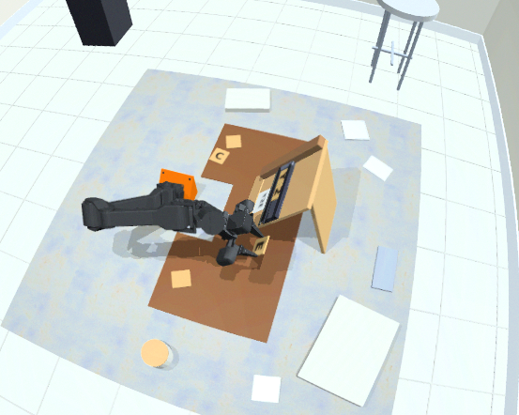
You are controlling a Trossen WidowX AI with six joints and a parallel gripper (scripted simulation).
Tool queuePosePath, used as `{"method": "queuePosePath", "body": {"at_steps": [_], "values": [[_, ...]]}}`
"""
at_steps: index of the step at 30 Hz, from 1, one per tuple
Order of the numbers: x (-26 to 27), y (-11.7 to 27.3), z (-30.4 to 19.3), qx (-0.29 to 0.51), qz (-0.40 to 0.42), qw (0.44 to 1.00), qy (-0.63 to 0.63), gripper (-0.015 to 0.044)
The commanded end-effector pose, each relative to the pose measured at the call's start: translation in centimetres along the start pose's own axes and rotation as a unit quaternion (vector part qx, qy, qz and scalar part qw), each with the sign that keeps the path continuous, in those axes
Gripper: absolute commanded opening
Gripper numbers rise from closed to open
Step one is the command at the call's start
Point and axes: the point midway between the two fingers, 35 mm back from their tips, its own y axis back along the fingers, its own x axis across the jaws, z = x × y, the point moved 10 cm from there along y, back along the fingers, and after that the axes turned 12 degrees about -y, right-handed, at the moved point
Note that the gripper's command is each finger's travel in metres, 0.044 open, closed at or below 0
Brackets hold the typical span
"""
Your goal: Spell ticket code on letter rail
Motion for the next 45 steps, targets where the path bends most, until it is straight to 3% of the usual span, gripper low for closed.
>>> {"method": "queuePosePath", "body": {"at_steps": [1,45], "values": [[0.3,0.0,-0.2,0.001,-0.002,1.000,-0.002,0.0000],[2.4,0.0,-0.5,0.002,-0.001,1.000,-0.002,0.0000]]}}
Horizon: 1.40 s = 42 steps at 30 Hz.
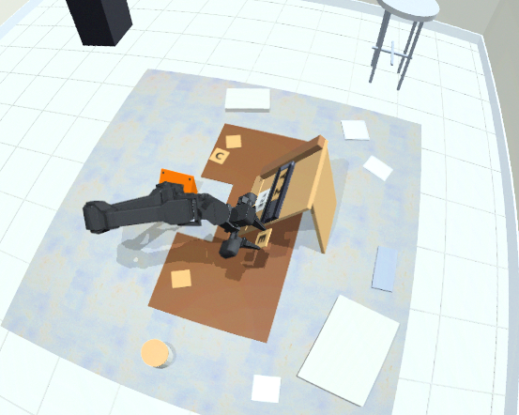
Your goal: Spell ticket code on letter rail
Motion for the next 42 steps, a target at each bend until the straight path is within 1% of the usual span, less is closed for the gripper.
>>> {"method": "queuePosePath", "body": {"at_steps": [1,42], "values": [[0.2,0.0,-0.1,0.001,-0.002,1.000,-0.003,0.0000],[2.3,0.0,-0.5,0.001,-0.002,1.000,-0.003,0.0000]]}}
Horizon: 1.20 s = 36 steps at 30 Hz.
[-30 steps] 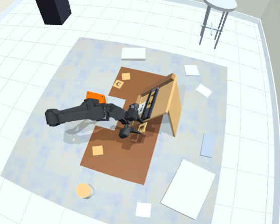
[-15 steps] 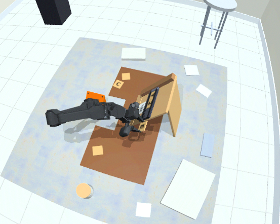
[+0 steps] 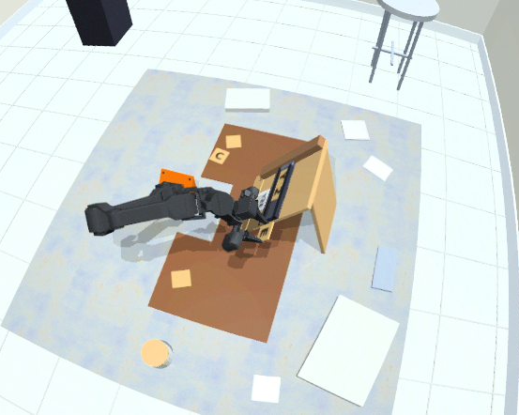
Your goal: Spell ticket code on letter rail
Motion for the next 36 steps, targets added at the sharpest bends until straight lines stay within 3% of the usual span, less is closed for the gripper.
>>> {"method": "queuePosePath", "body": {"at_steps": [1,36], "values": [[0.2,0.0,-0.1,0.001,-0.002,1.000,-0.003,0.0000],[2.0,0.0,-0.4,0.001,-0.002,1.000,-0.003,0.0000]]}}
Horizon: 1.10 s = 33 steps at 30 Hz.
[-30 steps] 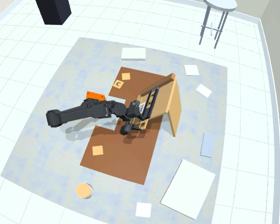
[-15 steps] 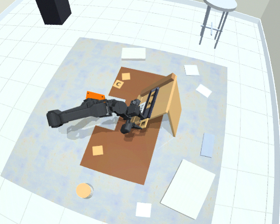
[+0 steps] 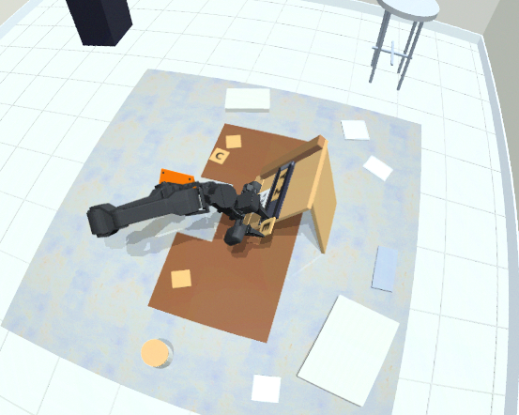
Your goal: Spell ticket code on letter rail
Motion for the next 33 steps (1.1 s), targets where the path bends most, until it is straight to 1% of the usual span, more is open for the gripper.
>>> {"method": "queuePosePath", "body": {"at_steps": [1,33], "values": [[0.2,0.0,-0.1,0.001,-0.002,1.000,-0.003,0.0000],[1.8,0.0,-0.4,0.001,-0.002,1.000,-0.003,0.0000]]}}
